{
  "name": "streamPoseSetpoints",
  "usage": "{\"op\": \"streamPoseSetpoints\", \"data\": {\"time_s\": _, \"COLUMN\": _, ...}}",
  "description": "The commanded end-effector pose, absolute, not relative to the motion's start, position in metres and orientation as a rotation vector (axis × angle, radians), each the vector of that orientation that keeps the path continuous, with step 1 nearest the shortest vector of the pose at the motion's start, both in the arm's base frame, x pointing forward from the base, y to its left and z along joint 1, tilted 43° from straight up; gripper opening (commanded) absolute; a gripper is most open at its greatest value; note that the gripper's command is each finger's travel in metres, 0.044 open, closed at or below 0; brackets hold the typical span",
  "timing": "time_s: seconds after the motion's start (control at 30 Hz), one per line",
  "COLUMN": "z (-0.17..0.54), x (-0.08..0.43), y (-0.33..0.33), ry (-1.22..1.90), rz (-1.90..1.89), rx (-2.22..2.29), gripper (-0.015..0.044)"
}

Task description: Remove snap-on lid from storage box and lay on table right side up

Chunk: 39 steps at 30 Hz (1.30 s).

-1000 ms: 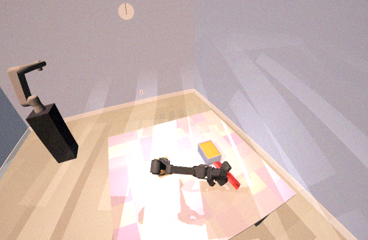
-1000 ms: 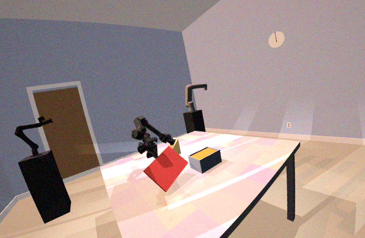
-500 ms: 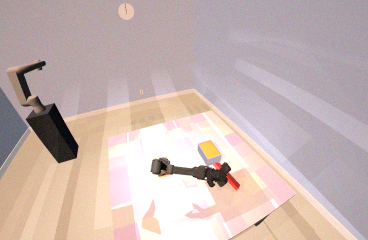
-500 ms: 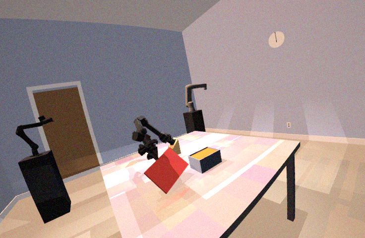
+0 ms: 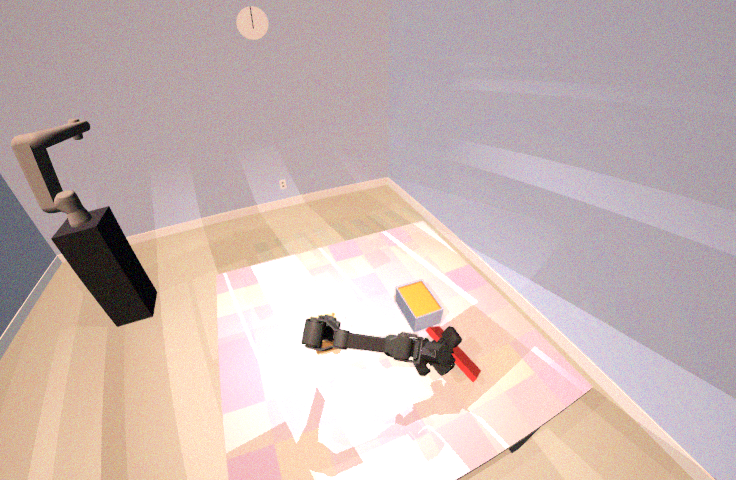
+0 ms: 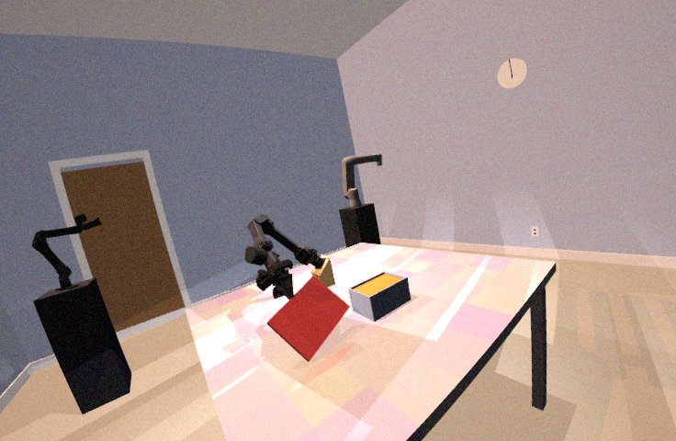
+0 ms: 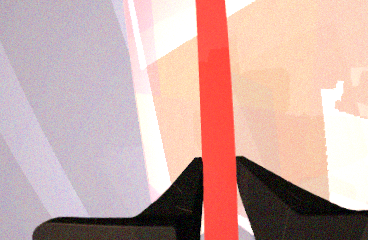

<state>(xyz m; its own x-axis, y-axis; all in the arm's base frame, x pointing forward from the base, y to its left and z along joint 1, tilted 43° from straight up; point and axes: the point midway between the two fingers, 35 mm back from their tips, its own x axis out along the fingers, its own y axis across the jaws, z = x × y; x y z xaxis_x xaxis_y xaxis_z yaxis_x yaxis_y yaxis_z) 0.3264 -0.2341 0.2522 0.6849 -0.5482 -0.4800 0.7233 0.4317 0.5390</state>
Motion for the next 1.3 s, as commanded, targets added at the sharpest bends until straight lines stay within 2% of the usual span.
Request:
{"op": "streamPoseSetpoints", "data": {"time_s": 0.0, "z": 0.248, "x": 0.325, "y": -0.237, "ry": 0.252, "rz": -0.805, "rx": 0.793, "gripper": 0.0}}
{"op": "streamPoseSetpoints", "data": {"time_s": 1.27, "z": 0.226, "x": 0.322, "y": -0.258, "ry": 0.252, "rz": -0.805, "rx": 0.792, "gripper": 0.0}}
